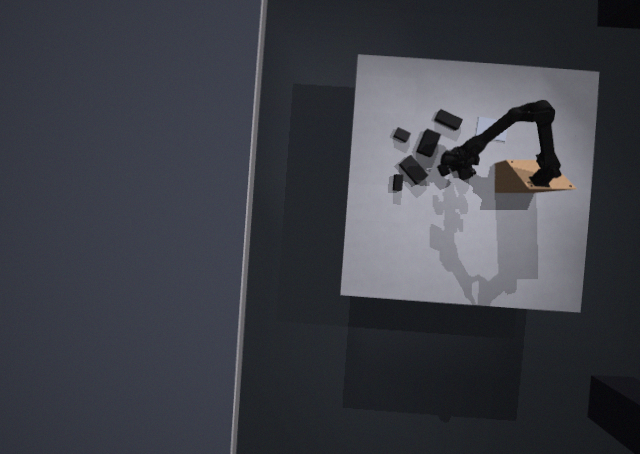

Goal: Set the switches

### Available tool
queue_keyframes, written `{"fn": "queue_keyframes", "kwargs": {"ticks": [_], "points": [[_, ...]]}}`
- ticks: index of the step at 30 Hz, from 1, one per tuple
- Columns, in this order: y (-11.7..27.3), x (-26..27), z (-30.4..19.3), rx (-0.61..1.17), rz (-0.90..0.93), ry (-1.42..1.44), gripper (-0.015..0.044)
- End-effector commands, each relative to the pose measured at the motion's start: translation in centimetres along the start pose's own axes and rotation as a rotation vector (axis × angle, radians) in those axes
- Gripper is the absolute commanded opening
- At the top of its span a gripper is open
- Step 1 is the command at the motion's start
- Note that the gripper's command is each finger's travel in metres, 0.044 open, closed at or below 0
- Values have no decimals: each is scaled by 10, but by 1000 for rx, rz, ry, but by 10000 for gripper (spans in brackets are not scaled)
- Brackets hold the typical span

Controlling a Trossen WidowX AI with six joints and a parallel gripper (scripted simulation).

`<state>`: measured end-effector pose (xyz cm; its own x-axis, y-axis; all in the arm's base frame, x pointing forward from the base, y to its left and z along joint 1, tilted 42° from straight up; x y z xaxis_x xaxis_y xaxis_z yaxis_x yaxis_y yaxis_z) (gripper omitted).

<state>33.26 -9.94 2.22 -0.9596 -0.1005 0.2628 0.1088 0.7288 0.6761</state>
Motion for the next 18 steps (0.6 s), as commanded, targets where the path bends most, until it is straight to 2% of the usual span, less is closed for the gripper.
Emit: {"fn": "queue_keyframes", "kwargs": {"ticks": [1,4,10,18], "points": [[21,-4,1,-2,7,-1,0],[45,-5,1,2,21,1,0],[45,-4,1,1,17,1,0],[45,10,-3,-10,-88,-1,0]]}}
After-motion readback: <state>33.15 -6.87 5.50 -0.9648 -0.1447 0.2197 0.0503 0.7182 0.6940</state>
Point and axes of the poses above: the point midway between the two fingers, 35 mm back from their tips, its own y axis back along the fingers, its own x axis across the jaws, z = x × y, the point moved 8 cm from there along y, back along the fingers, and after that the axes turned 11 degrees about -y, right-handed, at the moved point
